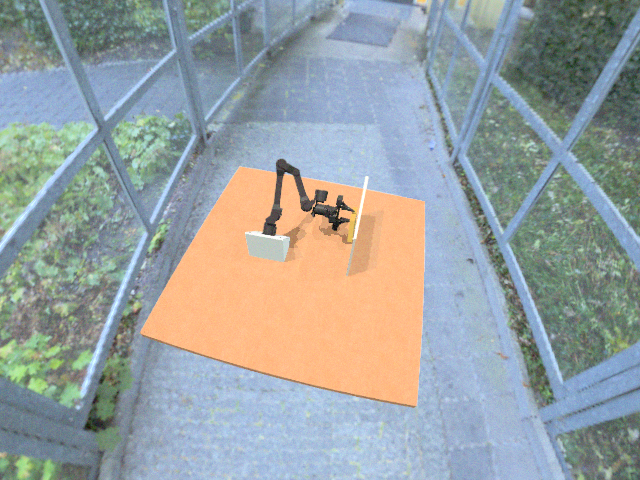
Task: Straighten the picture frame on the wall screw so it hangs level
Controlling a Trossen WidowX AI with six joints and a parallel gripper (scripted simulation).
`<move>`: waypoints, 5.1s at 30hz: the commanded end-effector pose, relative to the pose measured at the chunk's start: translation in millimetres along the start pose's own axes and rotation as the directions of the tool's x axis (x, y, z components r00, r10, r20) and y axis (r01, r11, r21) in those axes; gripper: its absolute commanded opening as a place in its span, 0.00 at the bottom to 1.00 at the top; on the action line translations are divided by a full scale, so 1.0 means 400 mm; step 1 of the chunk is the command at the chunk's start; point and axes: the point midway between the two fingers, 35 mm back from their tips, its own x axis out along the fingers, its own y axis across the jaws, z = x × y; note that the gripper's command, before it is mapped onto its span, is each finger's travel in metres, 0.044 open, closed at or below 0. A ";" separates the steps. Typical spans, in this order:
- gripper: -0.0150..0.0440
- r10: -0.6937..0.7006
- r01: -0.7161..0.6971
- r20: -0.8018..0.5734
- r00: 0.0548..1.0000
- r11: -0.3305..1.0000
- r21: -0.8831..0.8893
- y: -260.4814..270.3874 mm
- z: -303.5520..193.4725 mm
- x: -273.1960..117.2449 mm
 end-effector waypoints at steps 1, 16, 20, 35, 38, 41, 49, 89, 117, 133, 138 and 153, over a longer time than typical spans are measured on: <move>0.69 0.002 -0.003 -0.006 1.000 1.000 -0.002 0.004 -0.005 0.003; 0.69 0.002 -0.003 -0.006 1.000 1.000 -0.002 0.004 -0.005 0.003; 0.69 0.003 -0.003 -0.006 1.000 1.000 -0.002 0.005 -0.006 0.003; 0.47 0.003 -0.003 -0.006 1.000 1.000 -0.002 0.005 -0.006 0.003; 0.41 0.003 -0.003 -0.006 1.000 1.000 -0.002 0.005 -0.006 0.003; 0.37 0.003 -0.003 -0.006 1.000 1.000 -0.002 0.005 -0.006 0.003; 0.25 0.003 -0.003 -0.006 1.000 1.000 -0.002 0.005 -0.006 0.003; 0.25 0.003 -0.003 -0.006 1.000 1.000 -0.003 0.033 -0.002 0.003; 0.25 0.003 -0.003 -0.006 1.000 1.000 -0.003 0.052 -0.002 0.003; 0.25 0.003 -0.003 -0.006 1.000 1.000 -0.003 0.047 -0.002 0.003; 0.25 0.003 -0.003 -0.006 1.000 1.000 -0.003 0.047 -0.002 0.003; 0.25 0.003 -0.003 -0.006 1.000 1.000 -0.003 0.047 -0.002 0.003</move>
